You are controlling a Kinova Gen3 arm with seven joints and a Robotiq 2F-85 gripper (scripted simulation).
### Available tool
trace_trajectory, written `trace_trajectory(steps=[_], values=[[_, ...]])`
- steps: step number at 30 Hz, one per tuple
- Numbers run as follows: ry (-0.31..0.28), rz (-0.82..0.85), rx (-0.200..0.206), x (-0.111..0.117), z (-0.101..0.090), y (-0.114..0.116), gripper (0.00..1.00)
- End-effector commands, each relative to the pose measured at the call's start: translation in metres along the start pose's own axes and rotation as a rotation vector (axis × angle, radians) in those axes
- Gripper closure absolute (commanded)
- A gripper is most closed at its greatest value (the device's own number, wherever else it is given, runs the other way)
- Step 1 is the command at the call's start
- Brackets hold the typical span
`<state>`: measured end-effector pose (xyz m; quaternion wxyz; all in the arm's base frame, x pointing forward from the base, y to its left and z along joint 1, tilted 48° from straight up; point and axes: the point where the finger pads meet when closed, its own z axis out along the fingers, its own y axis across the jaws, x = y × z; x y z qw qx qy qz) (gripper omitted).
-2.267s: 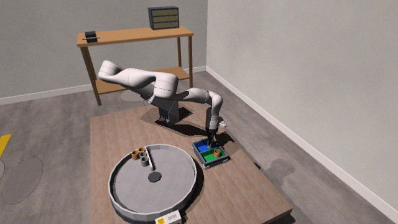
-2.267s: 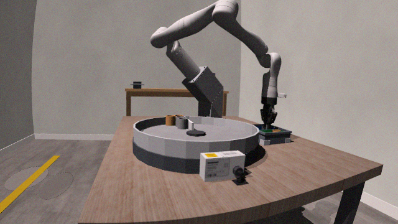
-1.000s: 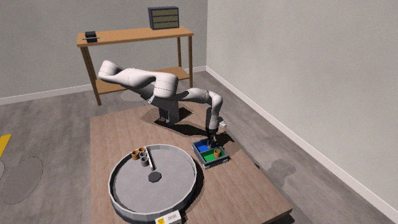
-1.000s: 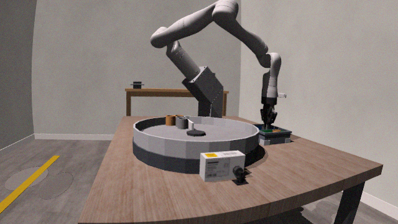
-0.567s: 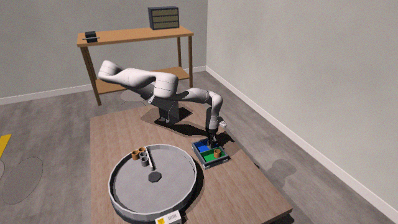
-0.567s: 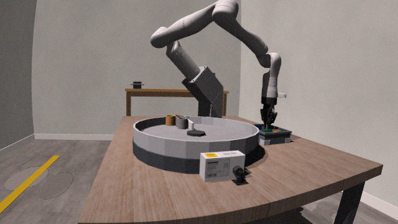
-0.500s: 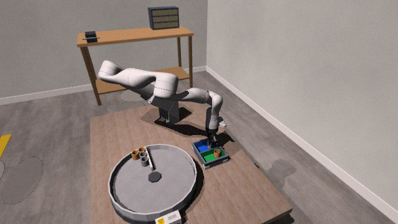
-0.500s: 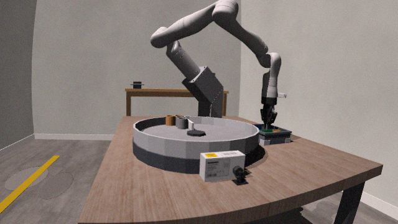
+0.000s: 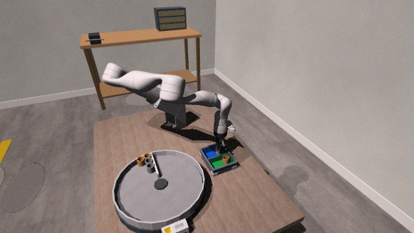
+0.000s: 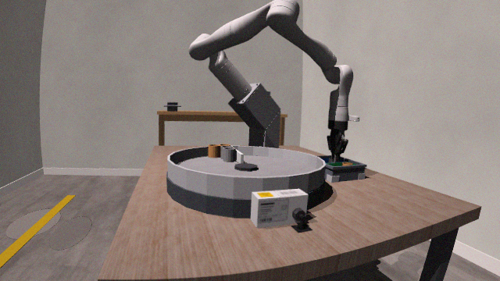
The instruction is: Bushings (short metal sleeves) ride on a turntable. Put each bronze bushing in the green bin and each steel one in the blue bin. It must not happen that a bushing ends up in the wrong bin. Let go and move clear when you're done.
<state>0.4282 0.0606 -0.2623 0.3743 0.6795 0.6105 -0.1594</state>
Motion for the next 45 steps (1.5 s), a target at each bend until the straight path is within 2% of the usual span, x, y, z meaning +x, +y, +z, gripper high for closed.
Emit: trace_trajectory(steps=[1, 45], values=[[0.002, 0.000, -0.002, 0.001, -0.001, 0.001, 0.81], [0.002, 0.000, -0.002, 0.001, -0.013, 0.001, 0.81]])
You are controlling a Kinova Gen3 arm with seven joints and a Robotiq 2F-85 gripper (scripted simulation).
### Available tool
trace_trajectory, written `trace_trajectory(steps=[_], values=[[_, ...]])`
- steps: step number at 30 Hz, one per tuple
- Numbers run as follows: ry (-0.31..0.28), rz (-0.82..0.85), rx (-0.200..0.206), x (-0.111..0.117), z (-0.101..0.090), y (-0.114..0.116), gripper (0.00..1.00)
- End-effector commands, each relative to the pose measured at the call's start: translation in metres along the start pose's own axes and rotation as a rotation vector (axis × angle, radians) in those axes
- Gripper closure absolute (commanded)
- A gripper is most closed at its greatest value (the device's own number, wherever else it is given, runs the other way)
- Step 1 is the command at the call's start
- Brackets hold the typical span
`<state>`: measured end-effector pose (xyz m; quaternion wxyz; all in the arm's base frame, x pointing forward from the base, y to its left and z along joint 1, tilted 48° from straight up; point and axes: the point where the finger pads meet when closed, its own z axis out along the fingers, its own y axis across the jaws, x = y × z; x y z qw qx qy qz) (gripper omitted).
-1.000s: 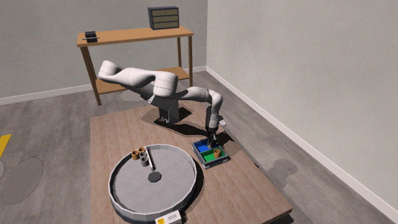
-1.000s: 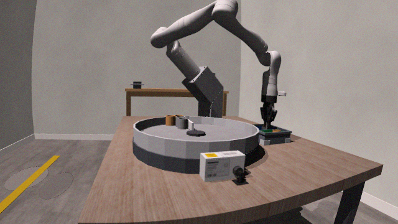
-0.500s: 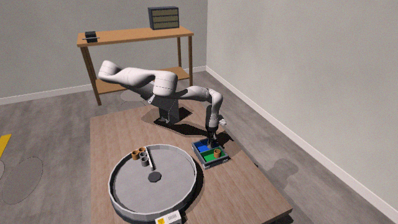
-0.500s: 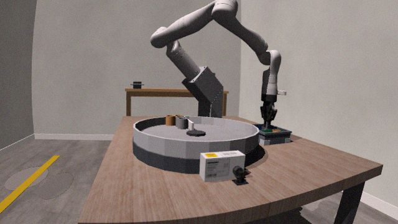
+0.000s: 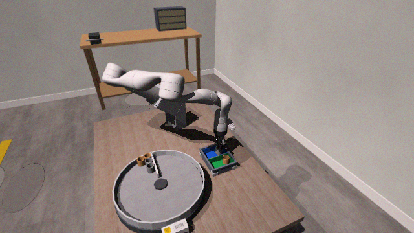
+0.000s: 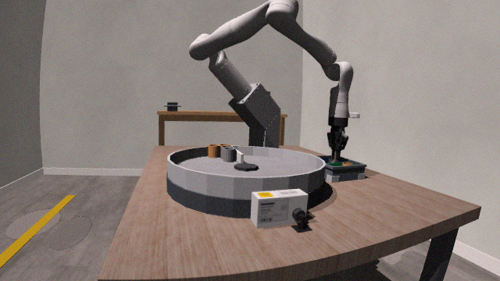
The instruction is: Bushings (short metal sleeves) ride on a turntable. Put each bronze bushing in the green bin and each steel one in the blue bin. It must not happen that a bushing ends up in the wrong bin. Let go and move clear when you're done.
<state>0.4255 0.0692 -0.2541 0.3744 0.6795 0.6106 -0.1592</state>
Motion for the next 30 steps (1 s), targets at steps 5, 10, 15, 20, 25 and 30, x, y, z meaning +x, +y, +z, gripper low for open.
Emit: trace_trajectory(steps=[5, 10, 15, 20, 25, 30], values=[[0.002, 0.000, -0.001, 0.0007, -0.0041, 0.0006, 0.81], [0.002, 0.000, -0.001, 0.0007, -0.0041, 0.0006, 0.81], [0.002, 0.000, -0.001, 0.0007, -0.0072, 0.0006, 0.81], [0.002, 0.000, -0.001, 0.0007, -0.0072, 0.0006, 0.81], [0.002, 0.000, -0.001, 0.0007, -0.0082, 0.0005, 0.81], [0.002, 0.000, -0.001, 0.0007, -0.0101, 0.0005, 0.81]])
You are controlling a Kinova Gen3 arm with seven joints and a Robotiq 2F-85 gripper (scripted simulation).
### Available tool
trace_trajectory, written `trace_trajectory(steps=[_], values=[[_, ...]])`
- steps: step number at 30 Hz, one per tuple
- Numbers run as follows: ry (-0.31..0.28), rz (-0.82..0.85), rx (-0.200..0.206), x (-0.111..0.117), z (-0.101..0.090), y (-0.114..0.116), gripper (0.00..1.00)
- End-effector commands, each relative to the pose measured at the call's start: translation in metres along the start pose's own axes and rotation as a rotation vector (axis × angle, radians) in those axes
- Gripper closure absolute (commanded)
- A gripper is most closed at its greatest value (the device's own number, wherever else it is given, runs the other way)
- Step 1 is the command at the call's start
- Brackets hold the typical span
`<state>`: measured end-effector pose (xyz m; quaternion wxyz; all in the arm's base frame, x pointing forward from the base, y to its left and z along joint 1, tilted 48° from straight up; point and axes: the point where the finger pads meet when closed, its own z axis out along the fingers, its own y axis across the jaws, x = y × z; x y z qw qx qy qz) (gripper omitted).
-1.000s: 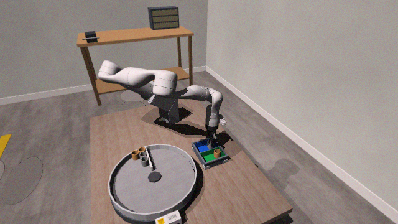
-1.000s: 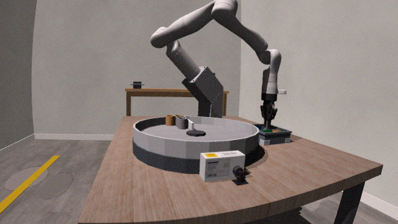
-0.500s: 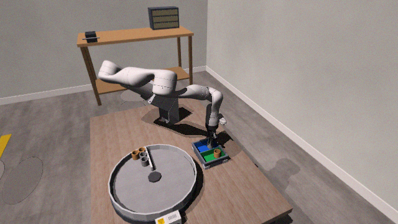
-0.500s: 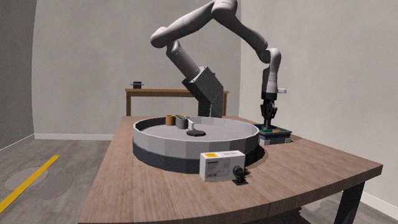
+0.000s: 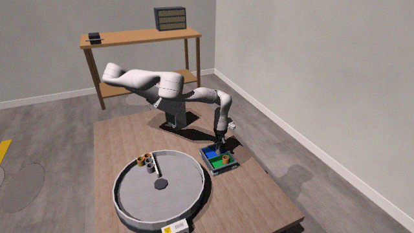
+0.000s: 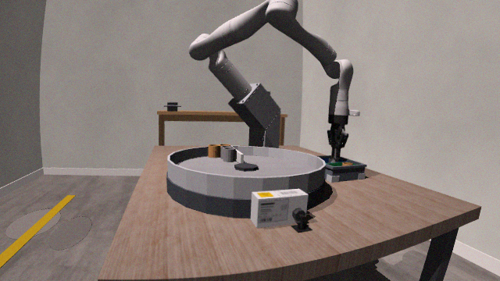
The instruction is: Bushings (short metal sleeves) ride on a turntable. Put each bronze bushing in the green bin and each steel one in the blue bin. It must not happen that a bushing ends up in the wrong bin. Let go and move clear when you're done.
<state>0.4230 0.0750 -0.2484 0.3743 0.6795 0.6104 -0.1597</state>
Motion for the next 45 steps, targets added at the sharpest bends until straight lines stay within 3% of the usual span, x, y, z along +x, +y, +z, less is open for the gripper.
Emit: trace_trajectory(steps=[1, 14, 19, 22, 27, 45], values=[[0.002, 0.000, -0.002, 0.001, -0.002, 0.001, 0.81], [0.002, 0.000, -0.002, 0.001, -0.005, 0.001, 0.81], [0.002, 0.000, -0.002, 0.001, -0.055, 0.001, 0.81], [0.002, 0.000, -0.002, 0.001, -0.055, 0.001, 0.81], [0.002, 0.000, -0.002, 0.001, -0.106, 0.001, 0.81], [0.002, 0.000, -0.002, 0.001, -0.106, 0.000, 0.81]])
